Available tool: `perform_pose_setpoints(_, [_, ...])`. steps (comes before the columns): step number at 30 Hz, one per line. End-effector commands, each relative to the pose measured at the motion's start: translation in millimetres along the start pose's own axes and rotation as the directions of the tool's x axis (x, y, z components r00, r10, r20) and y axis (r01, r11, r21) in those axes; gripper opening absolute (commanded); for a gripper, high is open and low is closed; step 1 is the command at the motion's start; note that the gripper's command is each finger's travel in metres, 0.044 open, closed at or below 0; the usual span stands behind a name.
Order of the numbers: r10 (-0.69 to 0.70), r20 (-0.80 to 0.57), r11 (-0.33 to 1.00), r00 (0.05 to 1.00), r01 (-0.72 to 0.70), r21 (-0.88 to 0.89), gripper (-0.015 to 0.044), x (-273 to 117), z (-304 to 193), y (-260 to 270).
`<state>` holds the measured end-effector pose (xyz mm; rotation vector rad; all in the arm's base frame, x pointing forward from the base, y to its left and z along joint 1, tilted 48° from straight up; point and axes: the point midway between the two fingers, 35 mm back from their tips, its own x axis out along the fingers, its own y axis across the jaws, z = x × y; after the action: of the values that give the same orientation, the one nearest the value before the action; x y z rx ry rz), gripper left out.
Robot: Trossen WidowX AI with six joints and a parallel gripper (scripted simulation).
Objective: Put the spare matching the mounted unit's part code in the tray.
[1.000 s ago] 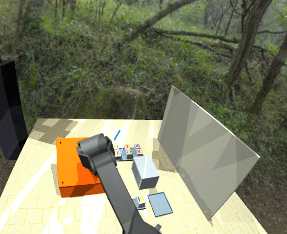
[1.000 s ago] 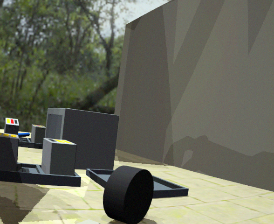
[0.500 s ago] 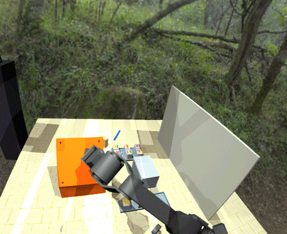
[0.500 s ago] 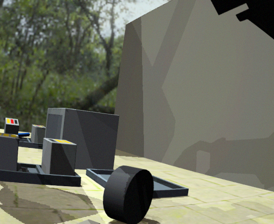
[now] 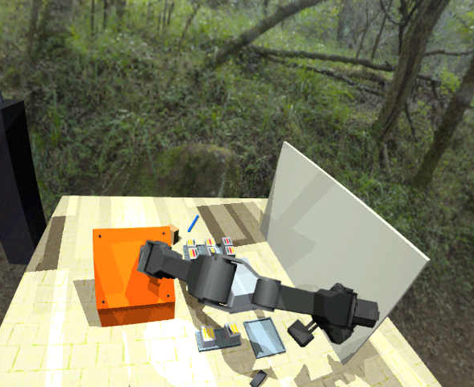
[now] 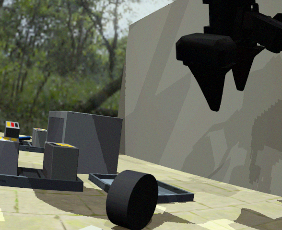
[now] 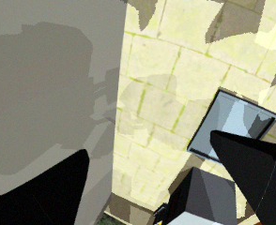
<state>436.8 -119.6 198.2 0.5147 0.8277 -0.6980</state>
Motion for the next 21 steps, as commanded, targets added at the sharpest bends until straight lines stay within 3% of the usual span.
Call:
perform_pose_setpoints(1, [-0.094,-0.084,0.978,0.992,0.077,-0.193,0.044,16.2,-55.6,23.0])
perform_pose_setpoints(8, [-0.319,-0.086,0.78,0.944,0.209,-0.59,0.044,26.1,-155.9,51.2])
perform_pose_setpoints(16, [-0.461,0.149,0.282,0.875,0.304,-0.91,0.044,12.4,-254.8,65.7])
perform_pose_setpoints(21, [-0.462,0.156,0.269,0.873,0.305,-0.913,0.044,11.9,-256.6,66.0])
